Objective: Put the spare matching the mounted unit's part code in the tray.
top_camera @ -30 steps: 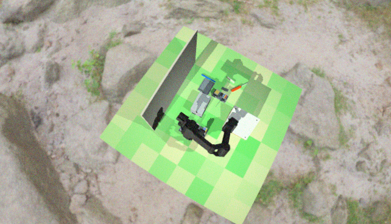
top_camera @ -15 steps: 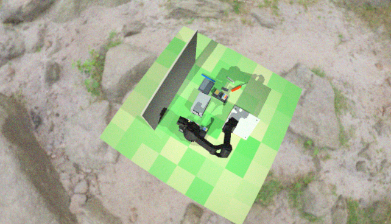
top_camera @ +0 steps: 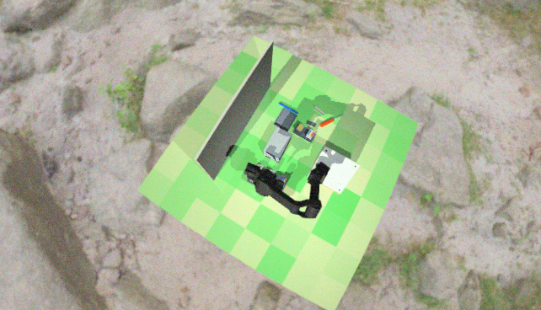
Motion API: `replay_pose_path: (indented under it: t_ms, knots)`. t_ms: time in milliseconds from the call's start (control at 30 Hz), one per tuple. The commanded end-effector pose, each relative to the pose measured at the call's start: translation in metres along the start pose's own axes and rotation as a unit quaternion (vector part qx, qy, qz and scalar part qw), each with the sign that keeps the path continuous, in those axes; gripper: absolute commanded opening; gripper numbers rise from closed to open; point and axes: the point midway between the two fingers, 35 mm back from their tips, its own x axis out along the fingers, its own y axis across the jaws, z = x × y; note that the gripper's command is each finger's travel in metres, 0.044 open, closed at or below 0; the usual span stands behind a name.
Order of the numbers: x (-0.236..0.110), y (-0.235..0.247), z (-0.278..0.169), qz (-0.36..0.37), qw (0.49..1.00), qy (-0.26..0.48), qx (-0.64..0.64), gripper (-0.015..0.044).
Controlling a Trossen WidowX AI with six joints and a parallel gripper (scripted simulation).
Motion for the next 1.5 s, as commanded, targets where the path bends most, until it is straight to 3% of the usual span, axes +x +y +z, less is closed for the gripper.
replay_pose_path:
  t_ms: [0,1467]
  knots:
    - [0.007,0.000,-0.001,0.002,1.000,0.001,0.002,0.0300]
    - [0.070,0.002,0.000,0.001,1.000,-0.003,0.002,0.0300]
